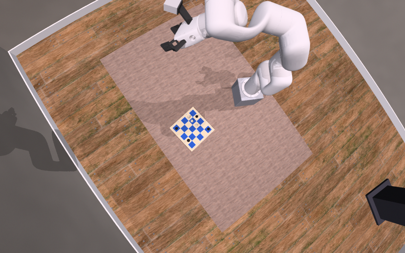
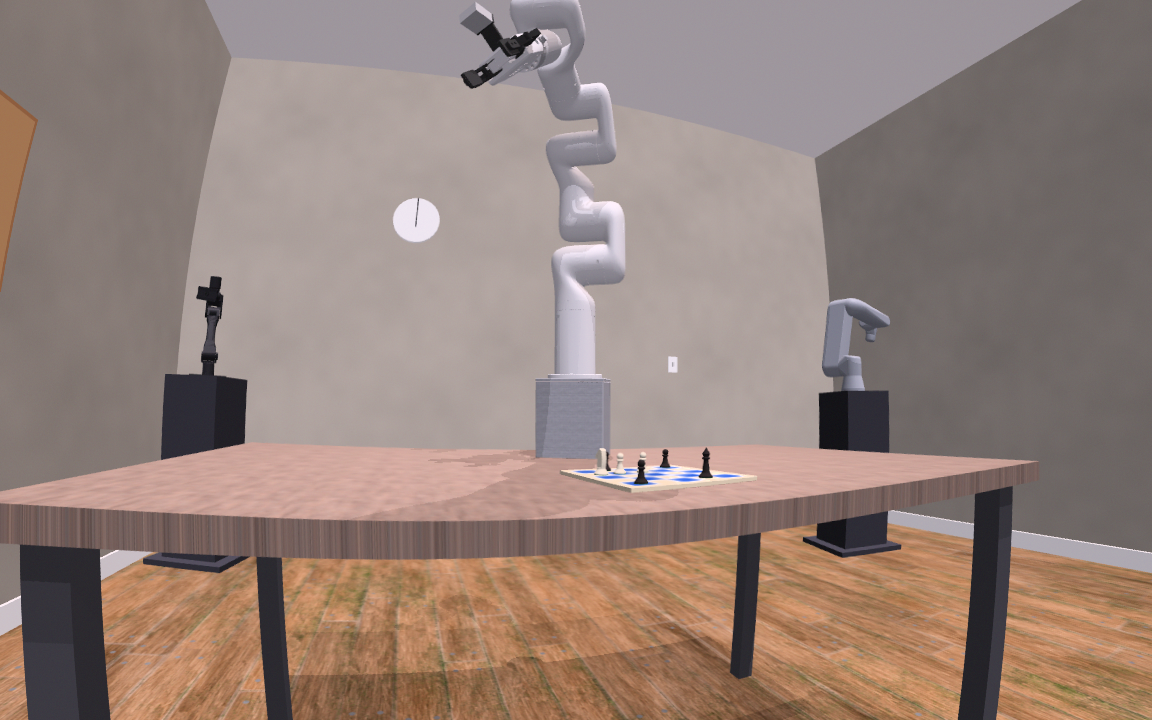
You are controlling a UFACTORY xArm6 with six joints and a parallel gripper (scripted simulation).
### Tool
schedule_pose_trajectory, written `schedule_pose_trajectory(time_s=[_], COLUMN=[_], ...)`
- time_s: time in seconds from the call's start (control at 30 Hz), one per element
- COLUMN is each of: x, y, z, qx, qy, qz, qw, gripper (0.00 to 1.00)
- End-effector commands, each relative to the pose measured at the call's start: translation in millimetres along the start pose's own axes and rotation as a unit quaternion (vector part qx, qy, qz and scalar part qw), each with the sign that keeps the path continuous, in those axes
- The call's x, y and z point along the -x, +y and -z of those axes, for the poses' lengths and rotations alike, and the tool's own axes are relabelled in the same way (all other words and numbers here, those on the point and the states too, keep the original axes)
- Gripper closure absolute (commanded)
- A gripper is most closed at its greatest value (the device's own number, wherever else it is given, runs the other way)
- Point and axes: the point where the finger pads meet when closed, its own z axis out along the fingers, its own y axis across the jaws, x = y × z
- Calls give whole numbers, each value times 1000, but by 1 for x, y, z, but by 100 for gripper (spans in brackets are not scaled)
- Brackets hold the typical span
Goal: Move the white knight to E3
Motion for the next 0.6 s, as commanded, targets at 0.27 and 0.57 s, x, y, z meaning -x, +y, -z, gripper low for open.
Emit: schedule_pose_trajectory(time_s=[0.27,0.57], x=[16,37], y=[-130,-216], z=[-61,-86], qx=[-149,-237], qy=[8,16], qz=[21,15], qw=[989,971], gripper=[0,0])
